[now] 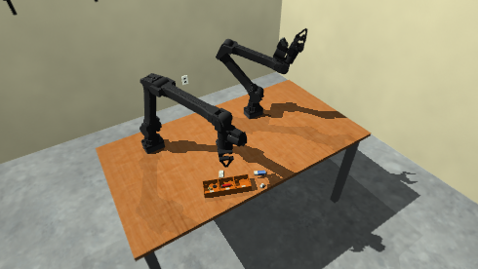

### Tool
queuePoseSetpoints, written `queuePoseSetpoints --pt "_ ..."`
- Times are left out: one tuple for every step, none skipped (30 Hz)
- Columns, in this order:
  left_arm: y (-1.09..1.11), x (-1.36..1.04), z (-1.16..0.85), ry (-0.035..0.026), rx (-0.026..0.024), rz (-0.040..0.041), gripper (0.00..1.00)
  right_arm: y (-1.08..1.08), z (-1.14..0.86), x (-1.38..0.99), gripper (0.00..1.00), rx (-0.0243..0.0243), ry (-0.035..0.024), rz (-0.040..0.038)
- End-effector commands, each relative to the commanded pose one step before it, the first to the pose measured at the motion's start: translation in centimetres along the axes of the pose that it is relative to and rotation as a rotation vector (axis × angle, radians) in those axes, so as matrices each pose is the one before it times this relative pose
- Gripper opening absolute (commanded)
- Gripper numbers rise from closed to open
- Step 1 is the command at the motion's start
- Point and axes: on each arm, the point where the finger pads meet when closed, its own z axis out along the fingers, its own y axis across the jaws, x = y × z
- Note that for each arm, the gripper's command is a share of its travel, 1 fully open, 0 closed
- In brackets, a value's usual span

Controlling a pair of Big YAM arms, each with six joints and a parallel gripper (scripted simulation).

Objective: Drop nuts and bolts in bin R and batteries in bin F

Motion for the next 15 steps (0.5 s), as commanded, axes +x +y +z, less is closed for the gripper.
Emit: queuePoseSetpoints --pt "0.444 -1.08 0.079 -0.03226 -0.00584 0.01607 1.0 -1.004 -4.751 -0.959 1.0 0.06224 -0.06349 0.00187" --pt "0.0 0.0 0.0 0.0 0.0 0.0 1.0 0.009 -0.031 -0.003 1.0 0.00032 -0.00032 0.0" --pt "0.0 0.0 0.0 0.0 0.0 0.0 1.0 0.007 -0.009 -0.005 1.0 0.00004 -0.00005 0.0" --pt "0.0 0.0 0.0 0.0 0.0 0.0 1.0 0.0 0.0 0.0 1.0 0.0 0.0 0.0" --pt "0.0 0.0 0.0 0.0 0.0 0.0 1.0 0.0 0.0 0.0 1.0 0.0 0.0 0.0" --pt "0.0 0.0 0.0 0.0 0.0 0.0 1.0 -0.002 0.133 -0.014 1.0 -0.00173 0.00166 0.0" --pt "0.0 0.0 0.0 0.0 0.0 0.0 1.0 0.006 -0.002 -0.005 1.0 -0.00003 0.00001 0.0" --pt "0.0 0.0 0.0 0.0 0.0 0.0 1.0 0.008 -0.022 -0.004 1.0 0.00022 -0.00023 0.0" --pt "0.0 0.0 0.0 0.0 0.0 0.0 1.0 0.008 -0.021 -0.004 1.0 0.00021 -0.00022 0.0" --pt "0.0 0.0 0.0 0.0 0.0 0.0 1.0 0.008 -0.02 -0.004 1.0 0.0002 -0.00021 0.0" --pt "0.0 0.0 0.0 0.0 0.0 0.0 1.0 0.007 -0.019 -0.004 1.0 0.00019 -0.0002 0.0" --pt "0.0 0.0 0.0 0.0 0.0 0.0 1.0 0.007 -0.009 -0.005 1.0 0.00006 -0.00007 0.0" --pt "0.0 0.0 0.0 0.0 0.0 0.0 1.0 0.005 0.012 -0.006 1.0 -0.0002 0.00018 0.0" --pt "0.0 0.0 0.0 0.0 0.0 0.0 1.0 0.007 -0.015 -0.005 1.0 0.00014 -0.00015 0.0" --pt "0.0 0.0 0.0 0.0 0.0 0.0 1.0 0.007 -0.016 -0.005 1.0 0.00014 -0.00015 0.0"
